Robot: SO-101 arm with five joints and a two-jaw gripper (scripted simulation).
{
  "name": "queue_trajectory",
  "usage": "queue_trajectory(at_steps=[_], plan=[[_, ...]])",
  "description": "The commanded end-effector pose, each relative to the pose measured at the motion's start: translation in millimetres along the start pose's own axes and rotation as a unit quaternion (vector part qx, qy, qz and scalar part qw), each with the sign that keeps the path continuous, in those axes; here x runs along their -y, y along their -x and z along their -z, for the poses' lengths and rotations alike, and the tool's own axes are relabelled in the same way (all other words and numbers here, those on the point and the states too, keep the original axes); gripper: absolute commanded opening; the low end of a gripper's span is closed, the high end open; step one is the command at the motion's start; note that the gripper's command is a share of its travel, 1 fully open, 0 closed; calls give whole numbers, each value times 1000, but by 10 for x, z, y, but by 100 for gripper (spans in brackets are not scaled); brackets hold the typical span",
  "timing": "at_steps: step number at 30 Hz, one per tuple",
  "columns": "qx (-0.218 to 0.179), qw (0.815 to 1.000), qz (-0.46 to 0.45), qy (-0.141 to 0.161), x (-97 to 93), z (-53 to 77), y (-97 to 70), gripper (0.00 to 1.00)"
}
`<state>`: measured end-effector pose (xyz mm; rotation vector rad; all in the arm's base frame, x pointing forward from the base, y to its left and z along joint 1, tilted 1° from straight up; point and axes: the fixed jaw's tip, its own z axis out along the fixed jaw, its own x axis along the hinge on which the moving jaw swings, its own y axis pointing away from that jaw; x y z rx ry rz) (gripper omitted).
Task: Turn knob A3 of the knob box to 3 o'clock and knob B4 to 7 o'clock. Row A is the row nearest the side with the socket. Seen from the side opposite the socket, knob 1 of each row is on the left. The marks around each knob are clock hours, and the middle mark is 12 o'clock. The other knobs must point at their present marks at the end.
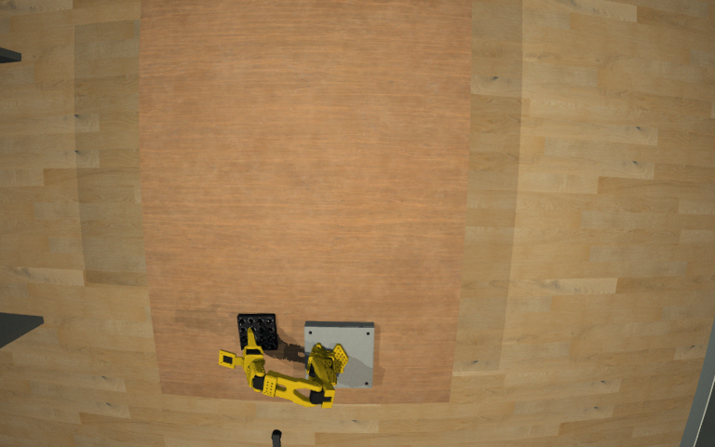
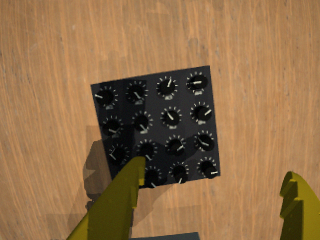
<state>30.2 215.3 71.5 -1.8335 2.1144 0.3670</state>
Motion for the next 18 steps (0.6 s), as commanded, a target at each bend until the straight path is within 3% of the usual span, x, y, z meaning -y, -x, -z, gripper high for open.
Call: queue_trajectory(at_steps=[1,18], plan=[[-1,1000,-1,2,-12,-13,12,40],[11,1000,-1,1,-7,15,76,40]])
